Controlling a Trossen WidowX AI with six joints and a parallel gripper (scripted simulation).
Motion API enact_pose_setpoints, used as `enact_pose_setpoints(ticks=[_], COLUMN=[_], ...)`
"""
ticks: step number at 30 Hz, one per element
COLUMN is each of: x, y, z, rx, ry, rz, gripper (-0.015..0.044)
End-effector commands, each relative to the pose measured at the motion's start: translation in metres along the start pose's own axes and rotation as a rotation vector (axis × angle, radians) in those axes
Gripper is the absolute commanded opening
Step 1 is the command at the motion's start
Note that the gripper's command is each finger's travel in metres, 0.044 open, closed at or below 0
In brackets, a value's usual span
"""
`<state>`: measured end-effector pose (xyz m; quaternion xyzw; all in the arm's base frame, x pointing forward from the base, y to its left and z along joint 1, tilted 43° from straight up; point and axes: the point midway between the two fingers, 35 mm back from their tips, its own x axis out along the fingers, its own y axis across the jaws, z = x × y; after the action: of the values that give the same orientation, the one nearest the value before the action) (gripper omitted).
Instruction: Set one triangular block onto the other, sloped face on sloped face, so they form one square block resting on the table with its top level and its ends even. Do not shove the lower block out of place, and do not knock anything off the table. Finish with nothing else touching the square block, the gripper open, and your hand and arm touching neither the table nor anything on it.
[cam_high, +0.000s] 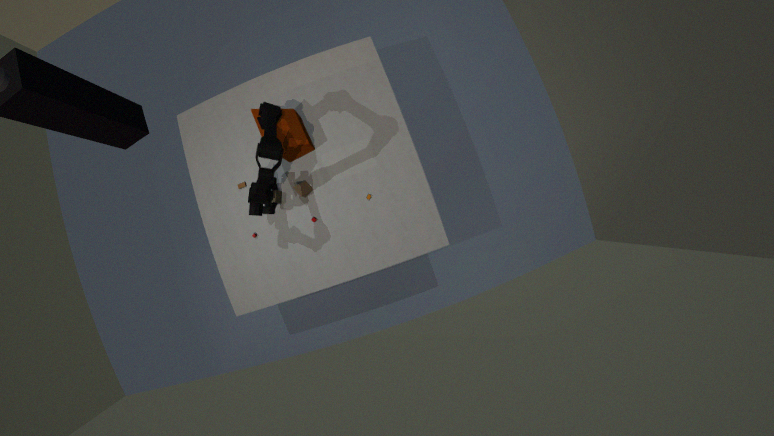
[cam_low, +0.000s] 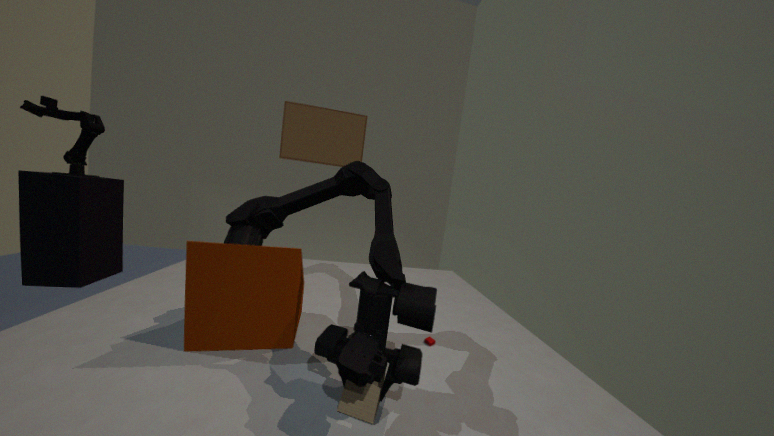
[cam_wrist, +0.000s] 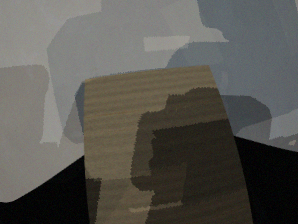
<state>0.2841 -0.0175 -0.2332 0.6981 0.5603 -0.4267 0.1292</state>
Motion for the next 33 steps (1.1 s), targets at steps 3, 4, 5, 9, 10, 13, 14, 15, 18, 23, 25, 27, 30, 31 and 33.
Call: enact_pose_setpoints(ticks=[3,4,5,9,10,13,14,15,18,23,25,27,30,31,33], x=[0.000,0.000,0.000,0.000,0.000,0.000,0.000,0.000,0.000,-0.035,-0.058,-0.061,-0.058,-0.056,-0.061], y=[0.000,0.000,0.000,0.000,0.000,0.000,0.000,0.000,0.000,0.002,0.001,0.001,0.002,0.003,0.005], z=[0.000,0.000,0.000,0.000,0.000,0.000,0.000,0.000,0.000,0.000,0.001,0.001,0.001,0.002,0.002], rx=[-0.001,-0.001,-0.001,-0.001,-0.001,-0.001,-0.001,-0.001,-0.001,0.000,0.000,0.000,0.005,0.009,0.005], ry=[0.000,0.000,0.000,0.000,0.000,0.000,0.000,0.000,0.000,-0.003,-0.003,-0.003,0.001,0.004,0.004], rz=[0.000,0.000,0.000,0.000,0.000,0.000,0.000,0.000,0.000,0.002,0.001,0.001,0.007,0.012,0.022], gripper=[0.0184,0.0210,0.0236,0.0341,0.0368,0.0440,0.0440,0.0440,0.0440,0.0440,0.0440,0.0440,0.0440,0.0440,0.0440])
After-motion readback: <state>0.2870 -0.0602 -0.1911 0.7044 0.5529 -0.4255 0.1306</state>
